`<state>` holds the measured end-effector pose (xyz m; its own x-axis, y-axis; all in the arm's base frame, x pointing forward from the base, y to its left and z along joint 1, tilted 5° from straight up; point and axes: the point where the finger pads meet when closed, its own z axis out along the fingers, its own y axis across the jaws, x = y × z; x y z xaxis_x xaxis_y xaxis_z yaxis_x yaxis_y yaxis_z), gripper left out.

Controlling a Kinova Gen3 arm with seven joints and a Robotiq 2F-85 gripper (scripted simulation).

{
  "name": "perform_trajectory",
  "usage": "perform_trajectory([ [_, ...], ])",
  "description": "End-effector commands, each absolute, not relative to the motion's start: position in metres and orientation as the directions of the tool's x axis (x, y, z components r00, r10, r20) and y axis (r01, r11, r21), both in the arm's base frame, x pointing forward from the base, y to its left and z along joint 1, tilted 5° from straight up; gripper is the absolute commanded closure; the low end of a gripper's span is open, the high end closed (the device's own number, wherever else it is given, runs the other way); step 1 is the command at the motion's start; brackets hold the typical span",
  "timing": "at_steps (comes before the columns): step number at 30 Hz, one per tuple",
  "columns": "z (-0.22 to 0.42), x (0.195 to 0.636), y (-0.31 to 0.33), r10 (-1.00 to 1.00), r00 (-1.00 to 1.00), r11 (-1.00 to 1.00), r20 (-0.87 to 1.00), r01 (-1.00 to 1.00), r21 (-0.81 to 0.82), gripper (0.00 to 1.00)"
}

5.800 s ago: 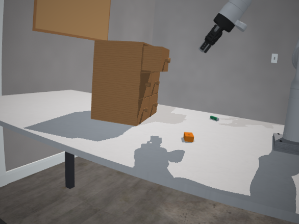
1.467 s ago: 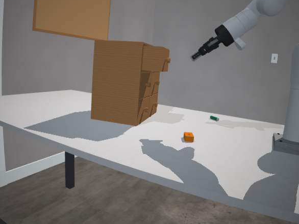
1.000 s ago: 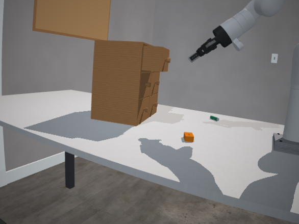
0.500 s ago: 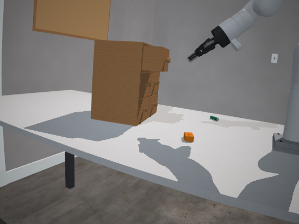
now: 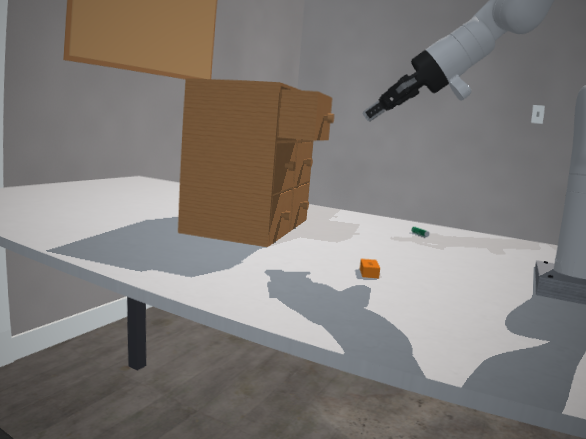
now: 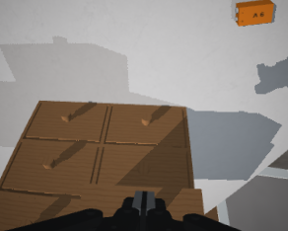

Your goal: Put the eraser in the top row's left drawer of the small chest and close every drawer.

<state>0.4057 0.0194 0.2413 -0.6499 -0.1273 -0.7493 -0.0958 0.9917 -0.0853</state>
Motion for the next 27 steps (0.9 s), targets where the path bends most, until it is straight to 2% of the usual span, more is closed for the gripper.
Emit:
perform_trajectory([
  [1,0.2439,0.4105,0.0165,-0.123,-0.643,0.992,-0.756,-0.088,-0.087,1.00],
  [27,0.2378,0.4200,0.0161,-0.123,-0.646,0.992,-0.754,-0.087,-0.087,1.00],
])
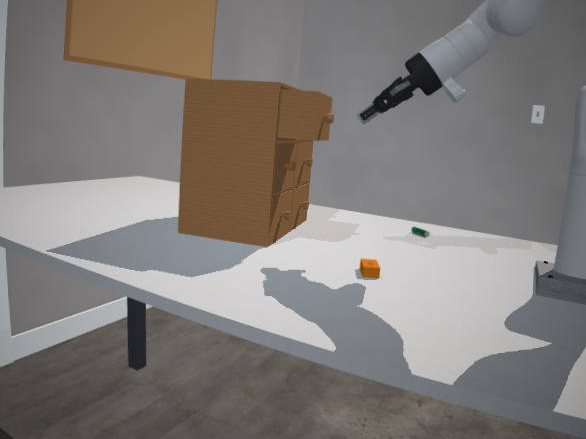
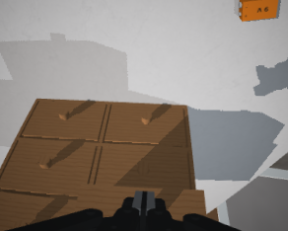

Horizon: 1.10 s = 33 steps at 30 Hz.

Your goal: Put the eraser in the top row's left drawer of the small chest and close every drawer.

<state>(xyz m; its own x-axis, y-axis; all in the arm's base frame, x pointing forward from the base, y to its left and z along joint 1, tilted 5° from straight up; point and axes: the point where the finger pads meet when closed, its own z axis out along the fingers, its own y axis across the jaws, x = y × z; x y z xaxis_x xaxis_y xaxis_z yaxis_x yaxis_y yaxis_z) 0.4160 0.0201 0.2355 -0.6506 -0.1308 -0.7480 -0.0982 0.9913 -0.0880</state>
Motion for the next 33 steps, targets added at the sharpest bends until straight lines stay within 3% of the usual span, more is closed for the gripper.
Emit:
perform_trajectory([
  [1,0.2378,0.4200,0.0161,-0.123,-0.646,0.992,-0.754,-0.087,-0.087,1.00],
  [33,0.2348,0.4227,0.0161,-0.122,-0.648,0.992,-0.752,-0.088,-0.085,1.00],
])
